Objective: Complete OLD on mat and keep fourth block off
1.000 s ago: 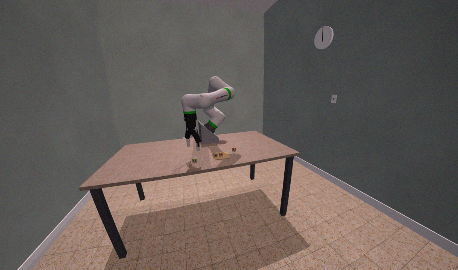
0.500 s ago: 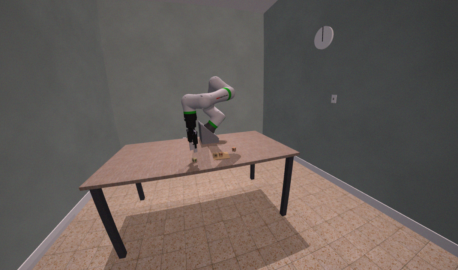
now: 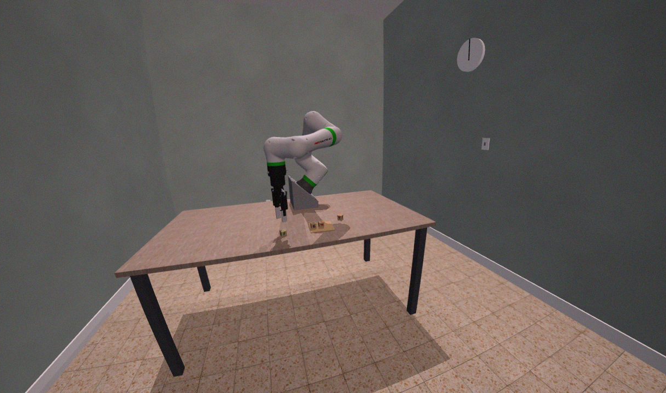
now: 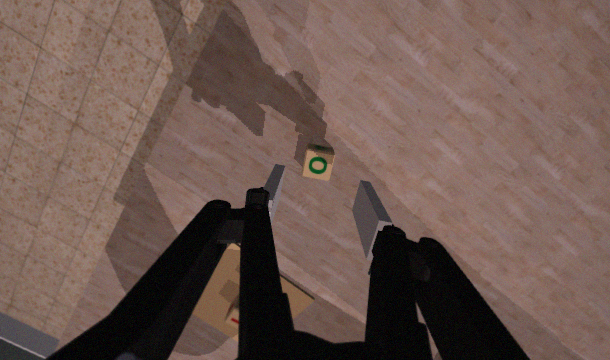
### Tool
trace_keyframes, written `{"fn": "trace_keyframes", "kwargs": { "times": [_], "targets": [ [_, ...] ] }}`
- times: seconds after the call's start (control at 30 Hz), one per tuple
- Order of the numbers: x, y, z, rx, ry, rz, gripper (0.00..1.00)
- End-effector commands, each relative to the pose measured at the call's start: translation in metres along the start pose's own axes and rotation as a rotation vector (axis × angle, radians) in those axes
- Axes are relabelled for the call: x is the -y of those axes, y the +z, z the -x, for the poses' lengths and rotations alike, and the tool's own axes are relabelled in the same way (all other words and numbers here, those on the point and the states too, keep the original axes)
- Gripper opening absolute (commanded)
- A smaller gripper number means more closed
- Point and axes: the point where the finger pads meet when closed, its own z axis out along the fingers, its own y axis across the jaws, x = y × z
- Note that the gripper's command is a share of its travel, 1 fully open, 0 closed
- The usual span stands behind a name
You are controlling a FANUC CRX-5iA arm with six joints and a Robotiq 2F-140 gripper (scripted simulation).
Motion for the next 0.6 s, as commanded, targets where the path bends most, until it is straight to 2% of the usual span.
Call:
{"fn": "trace_keyframes", "kwargs": {
  "times": [0.0,0.57],
  "targets": [
    [0.0,-0.0003,-0.0002,0.0,0.0,0.0,0.4],
    [0.0001,0.002,-0.0002,0.0,0.0,0.0,0.4]
  ]
}}
